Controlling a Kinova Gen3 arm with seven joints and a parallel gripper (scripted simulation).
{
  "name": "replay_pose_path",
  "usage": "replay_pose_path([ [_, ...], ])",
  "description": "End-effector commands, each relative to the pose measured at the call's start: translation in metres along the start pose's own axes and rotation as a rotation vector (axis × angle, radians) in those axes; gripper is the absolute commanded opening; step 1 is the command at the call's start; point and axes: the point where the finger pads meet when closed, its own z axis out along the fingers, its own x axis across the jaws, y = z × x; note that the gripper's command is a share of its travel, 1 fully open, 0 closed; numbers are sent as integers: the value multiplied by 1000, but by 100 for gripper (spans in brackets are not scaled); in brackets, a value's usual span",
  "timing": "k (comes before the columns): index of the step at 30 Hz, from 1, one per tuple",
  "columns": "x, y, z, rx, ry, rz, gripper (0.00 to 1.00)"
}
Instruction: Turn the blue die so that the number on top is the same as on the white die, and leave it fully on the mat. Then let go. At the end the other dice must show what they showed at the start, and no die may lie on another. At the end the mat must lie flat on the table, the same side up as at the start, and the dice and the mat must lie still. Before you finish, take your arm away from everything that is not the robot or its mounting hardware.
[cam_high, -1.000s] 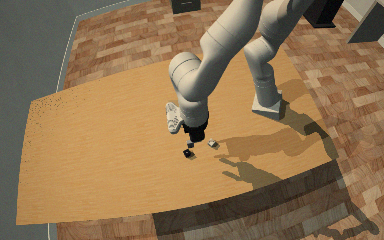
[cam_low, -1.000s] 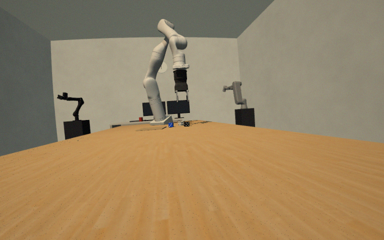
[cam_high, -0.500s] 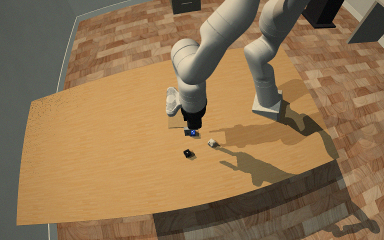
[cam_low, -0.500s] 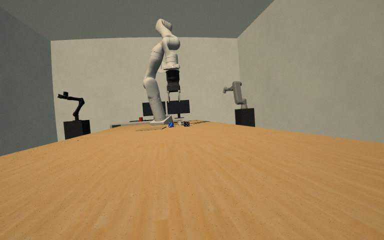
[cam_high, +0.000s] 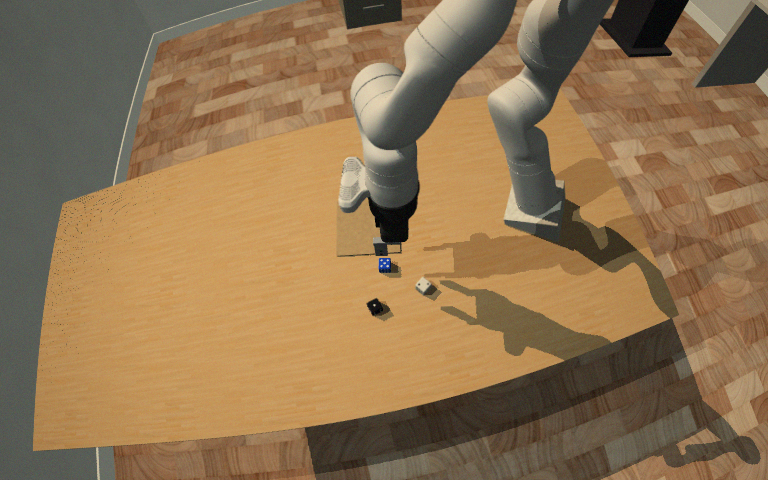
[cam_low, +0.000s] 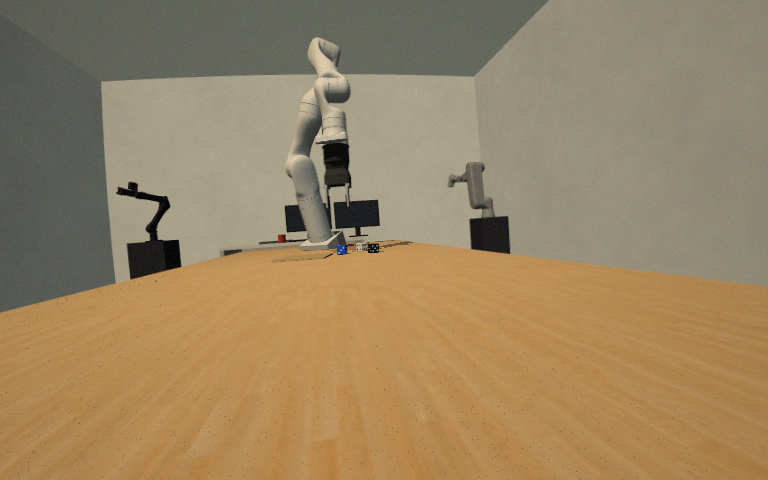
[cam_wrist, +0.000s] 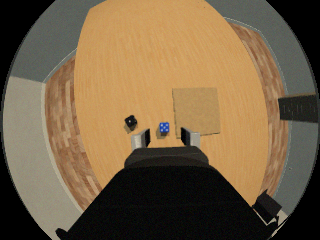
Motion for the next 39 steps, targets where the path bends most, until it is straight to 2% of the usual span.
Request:
replay_pose_path([
  [1,-2,-1,0,2,-10,11,100],
  [28,-1,0,2,-3,4,-62,100],
  [39,-2,0,7,-14,17,-223,100],
])
